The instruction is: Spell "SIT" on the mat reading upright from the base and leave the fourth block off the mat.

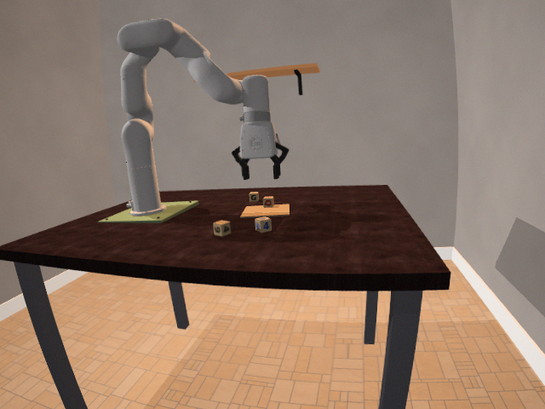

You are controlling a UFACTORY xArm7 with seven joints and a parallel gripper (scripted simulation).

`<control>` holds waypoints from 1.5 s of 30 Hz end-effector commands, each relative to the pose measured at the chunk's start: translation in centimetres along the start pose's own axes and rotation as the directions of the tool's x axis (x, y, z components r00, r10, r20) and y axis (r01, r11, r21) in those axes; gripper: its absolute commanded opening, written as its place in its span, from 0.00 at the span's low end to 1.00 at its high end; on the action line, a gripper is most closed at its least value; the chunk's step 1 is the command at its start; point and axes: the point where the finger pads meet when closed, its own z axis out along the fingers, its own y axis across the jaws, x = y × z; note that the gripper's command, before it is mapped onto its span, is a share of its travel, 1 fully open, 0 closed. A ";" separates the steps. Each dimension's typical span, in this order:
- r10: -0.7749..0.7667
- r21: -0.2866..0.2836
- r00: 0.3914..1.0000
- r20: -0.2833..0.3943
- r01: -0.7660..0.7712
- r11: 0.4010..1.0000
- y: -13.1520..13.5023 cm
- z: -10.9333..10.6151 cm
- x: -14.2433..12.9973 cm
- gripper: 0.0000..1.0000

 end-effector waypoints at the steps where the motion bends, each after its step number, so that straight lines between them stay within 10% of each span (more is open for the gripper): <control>1: 0.093 -0.005 0.996 -0.001 -0.093 0.996 0.3 -0.1 -5.9 1.00; 10: 0.319 -0.005 0.948 -0.001 -0.319 0.948 -3.3 0.3 -19.6 1.00; 14: 0.336 -0.005 0.942 -0.001 -0.336 0.942 -3.7 0.3 -20.6 1.00; 15: 0.336 -0.005 0.942 -0.001 -0.336 0.942 -3.7 0.3 -20.6 0.69; 45: 0.336 -0.005 0.942 -0.001 -0.336 0.942 -3.7 0.3 -20.6 0.69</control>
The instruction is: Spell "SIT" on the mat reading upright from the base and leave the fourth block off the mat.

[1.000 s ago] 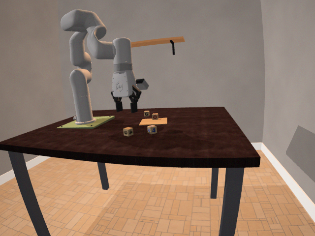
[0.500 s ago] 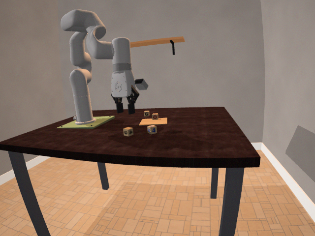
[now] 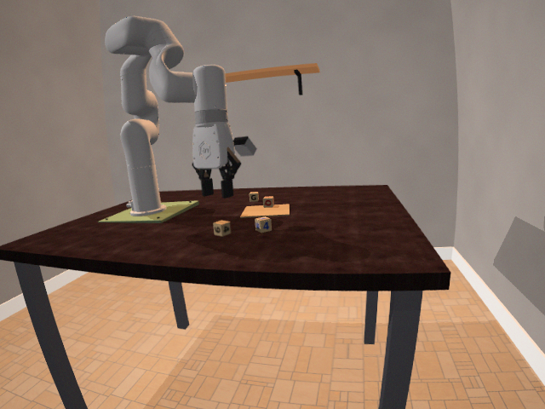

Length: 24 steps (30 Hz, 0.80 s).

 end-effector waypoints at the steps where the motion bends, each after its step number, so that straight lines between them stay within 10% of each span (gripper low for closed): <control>1: 0.000 -0.004 1.000 0.000 0.000 1.000 0.1 -0.1 0.0 0.69; 24: 0.000 -0.004 1.000 0.000 0.000 1.000 0.2 0.6 0.0 0.69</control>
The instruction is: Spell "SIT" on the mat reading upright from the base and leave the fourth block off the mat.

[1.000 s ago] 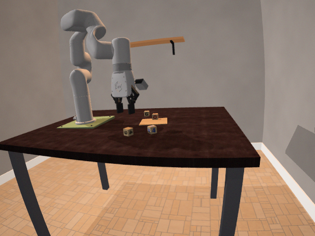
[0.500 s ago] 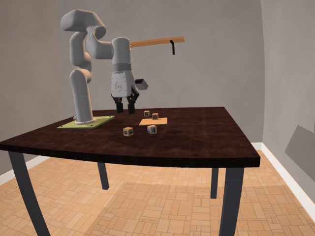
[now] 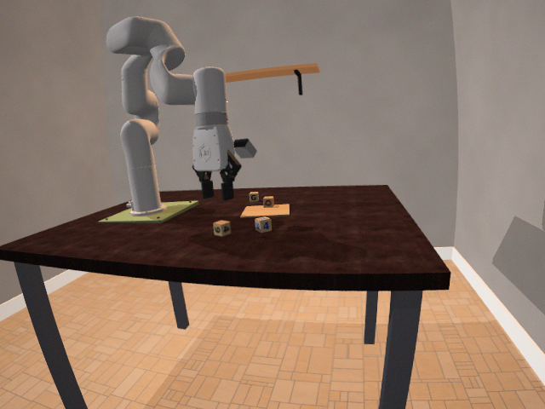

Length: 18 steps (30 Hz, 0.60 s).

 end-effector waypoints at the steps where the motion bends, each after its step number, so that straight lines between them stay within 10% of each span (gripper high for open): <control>1: 0.000 -0.003 1.000 0.000 0.000 1.000 0.1 0.2 0.0 0.69; 18: 0.000 -0.003 1.000 0.000 0.000 1.000 0.3 2.5 0.0 0.69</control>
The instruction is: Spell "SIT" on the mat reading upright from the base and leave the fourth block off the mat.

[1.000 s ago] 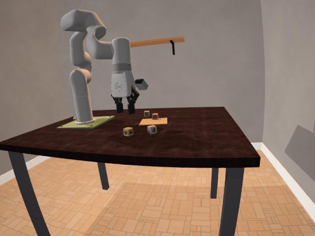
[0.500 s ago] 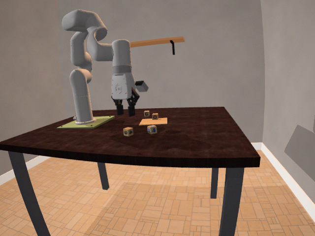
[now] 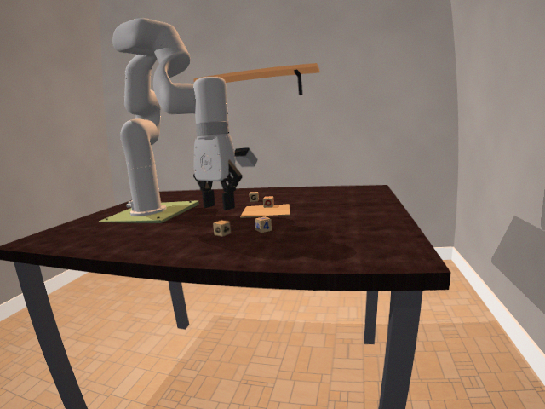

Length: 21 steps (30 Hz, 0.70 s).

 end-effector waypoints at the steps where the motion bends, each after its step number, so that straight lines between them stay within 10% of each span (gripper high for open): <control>1: 0.000 -0.004 1.000 -0.001 0.000 1.000 0.2 0.5 0.0 0.69; 21: 0.000 -0.004 1.000 -0.001 0.000 1.000 0.3 2.4 0.0 0.69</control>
